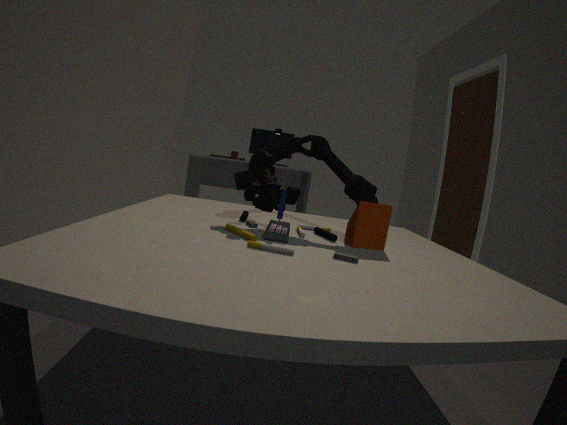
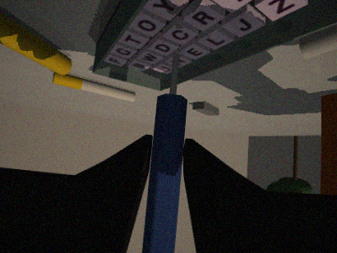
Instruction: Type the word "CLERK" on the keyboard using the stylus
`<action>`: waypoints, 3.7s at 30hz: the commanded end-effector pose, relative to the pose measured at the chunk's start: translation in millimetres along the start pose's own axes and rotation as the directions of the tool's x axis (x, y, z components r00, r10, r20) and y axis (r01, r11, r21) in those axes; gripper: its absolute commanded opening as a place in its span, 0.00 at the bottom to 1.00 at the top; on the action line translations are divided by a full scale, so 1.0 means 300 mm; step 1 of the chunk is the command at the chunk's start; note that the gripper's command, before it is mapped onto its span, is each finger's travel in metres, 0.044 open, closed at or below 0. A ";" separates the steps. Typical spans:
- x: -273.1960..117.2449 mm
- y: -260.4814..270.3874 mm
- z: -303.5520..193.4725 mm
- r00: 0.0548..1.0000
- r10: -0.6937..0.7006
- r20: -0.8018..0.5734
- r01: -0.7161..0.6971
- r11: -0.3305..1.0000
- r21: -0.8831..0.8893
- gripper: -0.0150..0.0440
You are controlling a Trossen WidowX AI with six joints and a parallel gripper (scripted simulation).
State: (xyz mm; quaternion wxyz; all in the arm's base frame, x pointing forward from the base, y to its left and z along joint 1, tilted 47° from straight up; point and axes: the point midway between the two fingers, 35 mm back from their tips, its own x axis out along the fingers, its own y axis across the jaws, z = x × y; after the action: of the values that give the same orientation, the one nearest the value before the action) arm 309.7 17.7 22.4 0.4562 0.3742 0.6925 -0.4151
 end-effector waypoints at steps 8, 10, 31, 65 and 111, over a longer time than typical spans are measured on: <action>0.002 -0.004 0.003 1.000 0.000 0.004 0.000 1.000 -0.003 0.39; 0.002 -0.004 0.004 1.000 0.000 0.004 0.000 1.000 -0.003 0.39; 0.017 -0.004 0.030 1.000 0.000 0.004 0.000 1.000 -0.003 0.39; -0.022 -0.003 -0.039 1.000 0.001 0.004 -0.001 1.000 -0.003 0.39; 0.001 -0.078 -0.007 1.000 0.000 0.002 0.000 1.000 -0.004 0.39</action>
State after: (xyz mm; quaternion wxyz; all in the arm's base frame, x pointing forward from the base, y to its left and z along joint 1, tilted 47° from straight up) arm 287.8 11.9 29.0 0.4559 0.3747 0.6927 -0.4145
